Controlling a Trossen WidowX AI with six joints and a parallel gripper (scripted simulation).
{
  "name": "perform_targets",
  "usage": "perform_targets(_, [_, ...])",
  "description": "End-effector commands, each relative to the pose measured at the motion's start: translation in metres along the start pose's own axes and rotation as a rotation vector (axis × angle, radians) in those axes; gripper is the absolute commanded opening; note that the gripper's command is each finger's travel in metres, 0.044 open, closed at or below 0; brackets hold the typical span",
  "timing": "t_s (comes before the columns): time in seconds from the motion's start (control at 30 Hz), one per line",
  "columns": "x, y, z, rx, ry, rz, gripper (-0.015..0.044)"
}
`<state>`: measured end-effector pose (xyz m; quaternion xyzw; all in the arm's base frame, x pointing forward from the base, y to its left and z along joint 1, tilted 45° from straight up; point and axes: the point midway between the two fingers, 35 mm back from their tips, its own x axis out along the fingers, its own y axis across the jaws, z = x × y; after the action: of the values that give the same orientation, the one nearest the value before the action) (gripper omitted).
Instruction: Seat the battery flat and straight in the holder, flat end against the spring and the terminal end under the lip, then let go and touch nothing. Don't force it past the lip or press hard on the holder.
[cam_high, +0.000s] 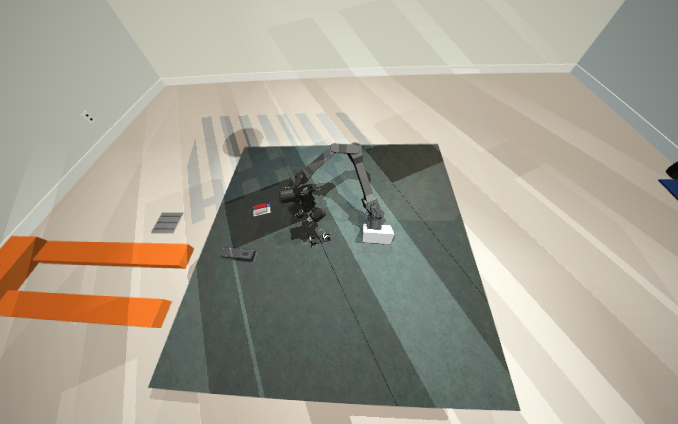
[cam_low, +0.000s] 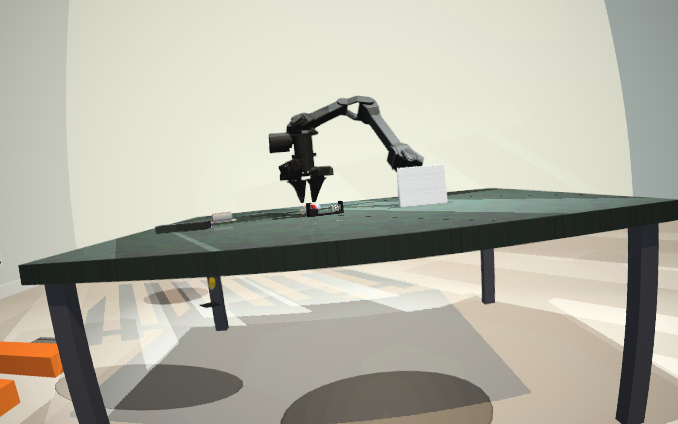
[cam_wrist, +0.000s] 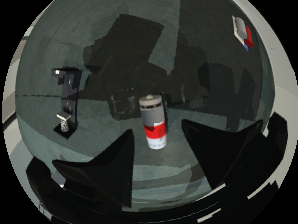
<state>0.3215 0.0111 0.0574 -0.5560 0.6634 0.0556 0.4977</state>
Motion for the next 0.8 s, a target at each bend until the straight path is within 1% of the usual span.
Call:
perform_targets(0.0, [0.01,0.001,-0.003,-0.006,0.012,0.001,0.0249])
perform_targets(0.47, [0.03,0.002,-0.004,-0.006,0.014,0.0,0.0249])
perform_targets(0.63, [0.03,0.002,-0.004,-0.006,0.014,0.0,0.0118])
perform_targets(0.77, [0.03,0.002,-0.004,-0.006,0.014,0.0,0.0091])
